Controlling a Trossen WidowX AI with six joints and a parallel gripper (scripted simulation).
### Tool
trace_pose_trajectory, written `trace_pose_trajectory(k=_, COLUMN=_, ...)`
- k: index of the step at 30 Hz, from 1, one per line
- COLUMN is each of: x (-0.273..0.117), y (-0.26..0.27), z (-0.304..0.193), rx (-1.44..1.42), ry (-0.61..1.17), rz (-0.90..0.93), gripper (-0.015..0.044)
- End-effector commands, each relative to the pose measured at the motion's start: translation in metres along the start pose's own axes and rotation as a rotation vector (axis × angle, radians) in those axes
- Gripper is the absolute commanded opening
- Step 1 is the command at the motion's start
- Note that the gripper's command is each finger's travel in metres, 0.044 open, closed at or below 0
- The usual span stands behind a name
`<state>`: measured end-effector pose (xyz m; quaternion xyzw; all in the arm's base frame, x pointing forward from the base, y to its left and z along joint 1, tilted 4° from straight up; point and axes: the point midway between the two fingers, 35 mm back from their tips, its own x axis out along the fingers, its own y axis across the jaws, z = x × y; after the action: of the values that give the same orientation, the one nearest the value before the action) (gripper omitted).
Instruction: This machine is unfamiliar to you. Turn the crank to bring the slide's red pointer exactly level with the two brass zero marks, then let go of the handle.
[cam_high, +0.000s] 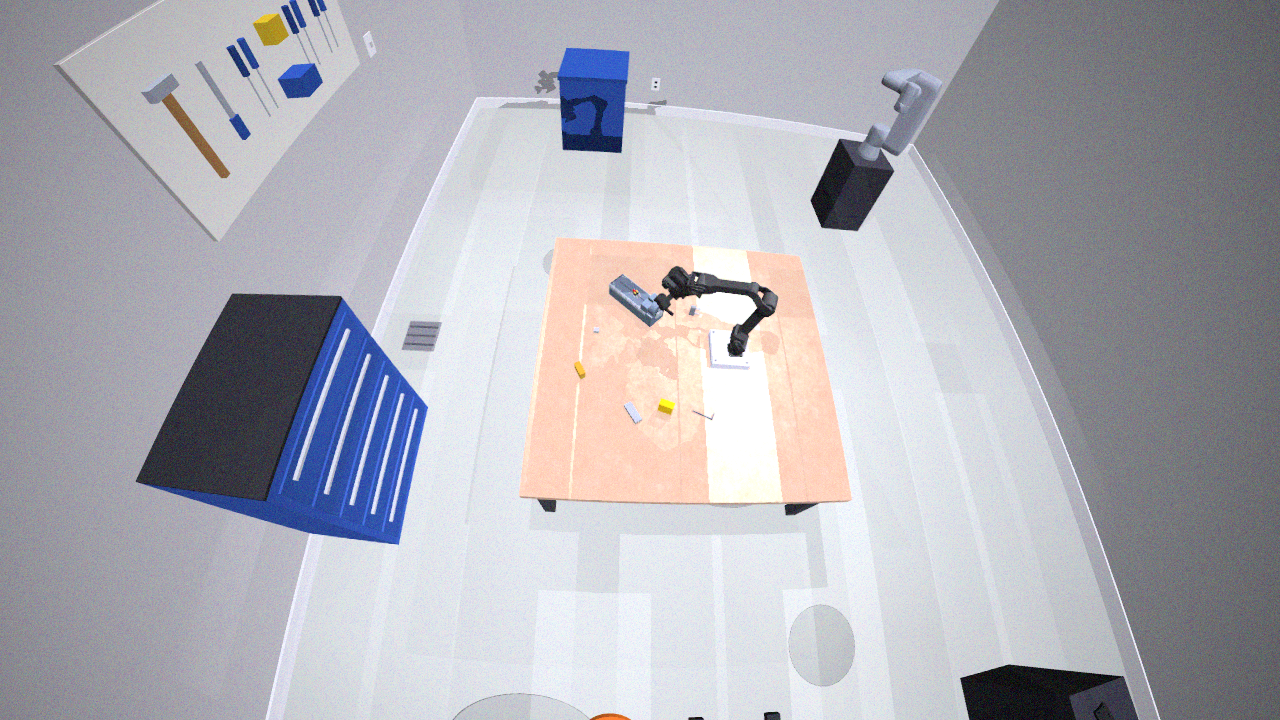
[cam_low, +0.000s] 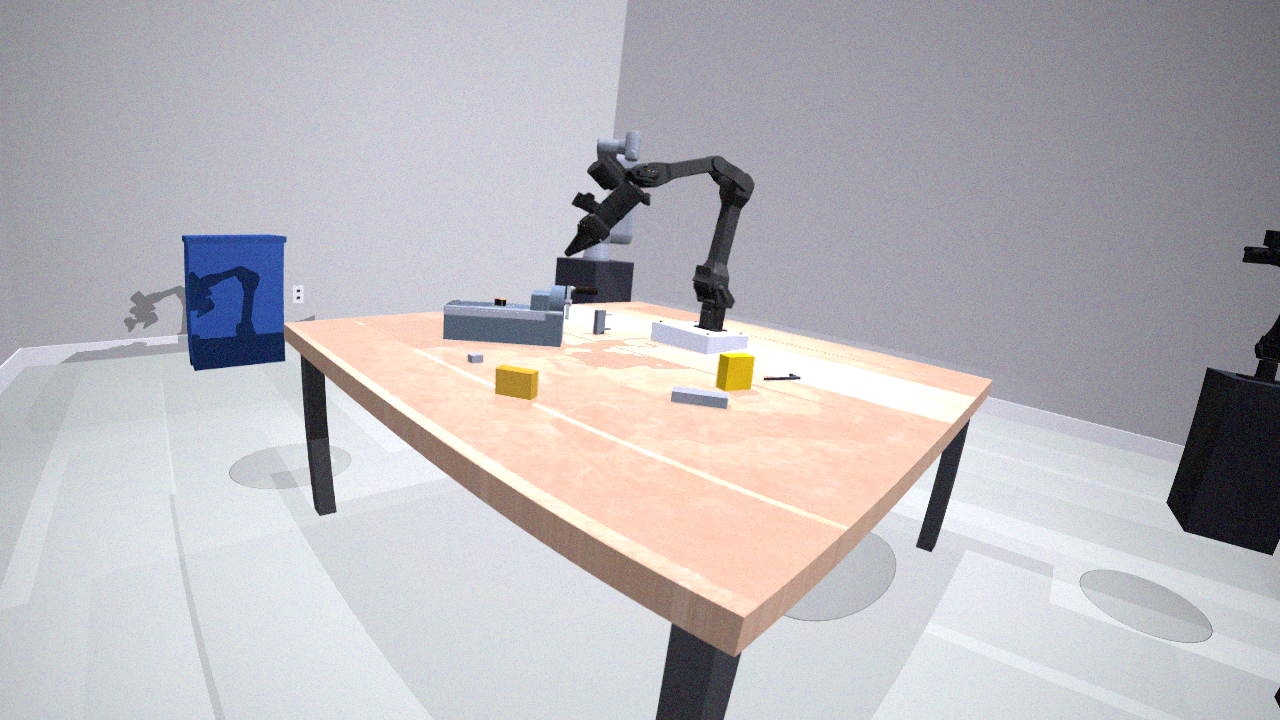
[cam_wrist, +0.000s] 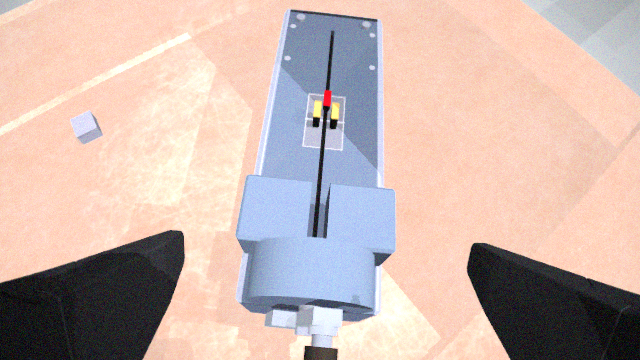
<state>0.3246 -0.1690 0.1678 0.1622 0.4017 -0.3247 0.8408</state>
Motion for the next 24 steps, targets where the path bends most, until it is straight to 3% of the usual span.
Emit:
trace_pose_trajectory(k=1, x=0.008, y=-0.002, z=0.015, rx=-0.014, ry=0.019, rz=0.022, gripper=0.0440)
trace_pose_trajectory(k=16, x=0.052, y=-0.022, z=0.070, rx=-0.072, ry=0.092, rz=0.138, gripper=0.0440)
trace_pose_trajectory(k=24, x=0.076, y=-0.023, z=0.055, rx=-0.072, ry=0.094, rz=0.144, gripper=0.0440)
